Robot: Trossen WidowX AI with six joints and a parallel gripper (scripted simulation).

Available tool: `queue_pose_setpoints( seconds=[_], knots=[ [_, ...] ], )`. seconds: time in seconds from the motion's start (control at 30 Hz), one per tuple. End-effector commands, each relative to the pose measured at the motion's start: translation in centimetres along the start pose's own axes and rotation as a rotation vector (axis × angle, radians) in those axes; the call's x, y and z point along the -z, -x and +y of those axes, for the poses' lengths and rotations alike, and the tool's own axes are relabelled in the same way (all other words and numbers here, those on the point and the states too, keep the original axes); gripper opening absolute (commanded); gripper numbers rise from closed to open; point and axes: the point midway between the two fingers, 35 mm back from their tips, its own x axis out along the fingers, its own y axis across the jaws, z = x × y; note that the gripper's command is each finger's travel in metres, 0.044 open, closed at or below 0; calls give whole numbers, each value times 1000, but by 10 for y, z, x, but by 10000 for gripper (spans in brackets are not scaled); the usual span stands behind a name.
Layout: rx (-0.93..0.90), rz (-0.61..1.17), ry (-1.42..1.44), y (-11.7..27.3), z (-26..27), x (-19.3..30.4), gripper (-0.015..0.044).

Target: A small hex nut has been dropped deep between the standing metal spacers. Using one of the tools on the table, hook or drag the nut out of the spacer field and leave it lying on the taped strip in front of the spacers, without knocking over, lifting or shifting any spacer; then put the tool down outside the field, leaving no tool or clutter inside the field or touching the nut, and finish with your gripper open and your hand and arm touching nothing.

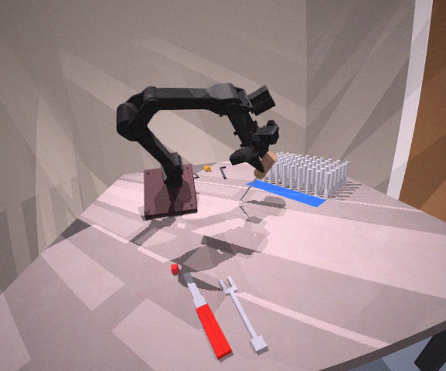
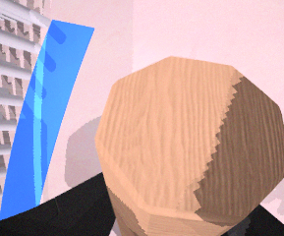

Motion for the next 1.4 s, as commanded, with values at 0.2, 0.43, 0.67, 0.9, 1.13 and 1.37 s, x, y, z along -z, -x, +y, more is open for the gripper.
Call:
queue_pose_setpoints(
  seconds=[0.2, 0.43, 0.67, 0.9, 1.13, 1.37],
  knots=[
    [-54, 44, -318, 0, 10, 8, 0],
    [-80, 86, -555, 1, 16, 13, 0],
    [-97, 136, -790, 2, 23, 19, 0],
    [-102, 193, -1025, 3, 29, 25, 0],
    [-96, 255, -1259, 4, 35, 31, 0],
    [-78, 322, -1490, 6, 41, 36, 0]
  ],
)
